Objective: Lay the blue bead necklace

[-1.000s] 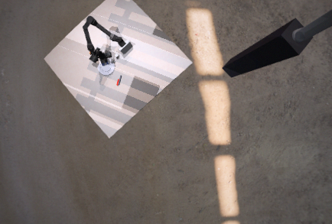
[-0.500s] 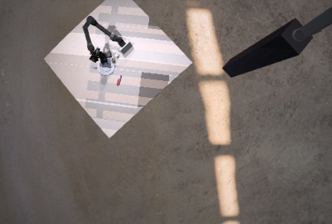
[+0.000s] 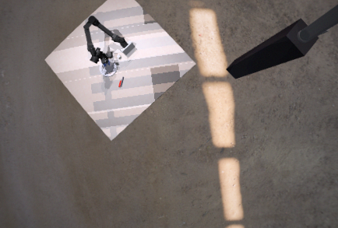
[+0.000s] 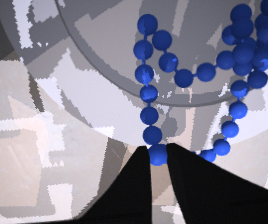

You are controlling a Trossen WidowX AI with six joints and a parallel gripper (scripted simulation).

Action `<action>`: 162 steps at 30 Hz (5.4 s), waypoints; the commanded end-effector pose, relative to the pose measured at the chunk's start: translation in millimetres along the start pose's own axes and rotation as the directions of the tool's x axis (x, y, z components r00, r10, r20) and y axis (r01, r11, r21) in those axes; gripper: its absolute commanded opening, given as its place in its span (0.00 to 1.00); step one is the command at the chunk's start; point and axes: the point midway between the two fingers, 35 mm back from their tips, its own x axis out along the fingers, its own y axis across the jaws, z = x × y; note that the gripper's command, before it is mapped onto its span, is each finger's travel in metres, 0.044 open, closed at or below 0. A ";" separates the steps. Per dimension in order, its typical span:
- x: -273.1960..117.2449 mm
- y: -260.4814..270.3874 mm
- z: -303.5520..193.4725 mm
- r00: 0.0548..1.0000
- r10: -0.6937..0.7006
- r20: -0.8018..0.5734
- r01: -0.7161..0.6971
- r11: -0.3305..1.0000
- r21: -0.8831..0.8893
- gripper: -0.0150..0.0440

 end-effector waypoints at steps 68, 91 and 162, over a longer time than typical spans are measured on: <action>17.2 7.6 76.7 1.000 -0.005 0.014 0.005 1.000 0.013 0.74; -2.3 9.3 75.1 1.000 0.002 0.006 -0.002 1.000 0.005 1.00; 22.7 -44.1 48.8 1.000 0.004 0.006 -0.007 0.698 0.716 0.43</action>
